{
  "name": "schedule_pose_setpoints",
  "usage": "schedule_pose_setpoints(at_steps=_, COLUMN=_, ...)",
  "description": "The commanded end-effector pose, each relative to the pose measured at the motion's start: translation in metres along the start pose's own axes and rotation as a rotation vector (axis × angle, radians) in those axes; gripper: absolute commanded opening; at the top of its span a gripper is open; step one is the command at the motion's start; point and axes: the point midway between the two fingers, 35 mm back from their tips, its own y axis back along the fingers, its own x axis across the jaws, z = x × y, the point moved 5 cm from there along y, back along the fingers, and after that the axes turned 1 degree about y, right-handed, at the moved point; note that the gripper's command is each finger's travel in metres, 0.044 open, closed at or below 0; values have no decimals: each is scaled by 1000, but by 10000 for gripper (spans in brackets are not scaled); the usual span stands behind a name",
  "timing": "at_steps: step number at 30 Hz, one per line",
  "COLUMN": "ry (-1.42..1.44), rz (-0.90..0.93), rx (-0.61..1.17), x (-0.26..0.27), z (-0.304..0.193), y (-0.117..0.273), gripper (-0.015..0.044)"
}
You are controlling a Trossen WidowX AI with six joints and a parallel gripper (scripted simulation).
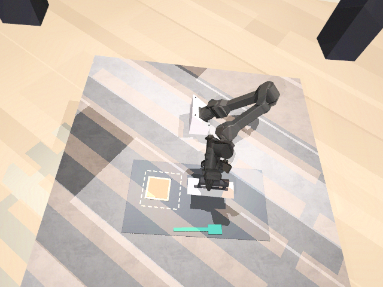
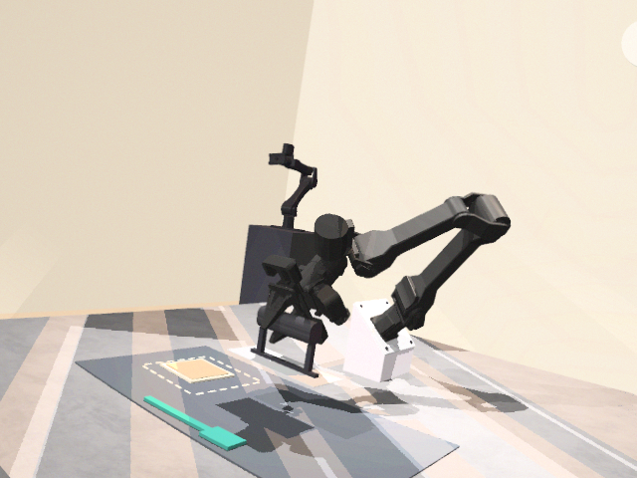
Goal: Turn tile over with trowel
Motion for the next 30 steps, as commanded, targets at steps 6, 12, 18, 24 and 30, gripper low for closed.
schedule_pose_setpoints(at_steps=6, ry=169, rz=-21, rx=-203, x=-10, z=36, y=-19, gripper=0)
schedule_pose_setpoints(at_steps=12, ry=291, rz=-23, rx=-359, x=-10, z=65, y=-32, gripper=0)
schedule_pose_setpoints(at_steps=18, ry=420, rz=-25, rx=-515, x=-6, z=94, y=-41, gripper=0)
schedule_pose_setpoints(at_steps=24, ry=557, rz=-29, rx=-673, x=1, z=120, y=-47, gripper=0)
schedule_pose_setpoints(at_steps=30, ry=696, rz=-31, rx=-829, x=11, z=145, y=-51, gripper=0)
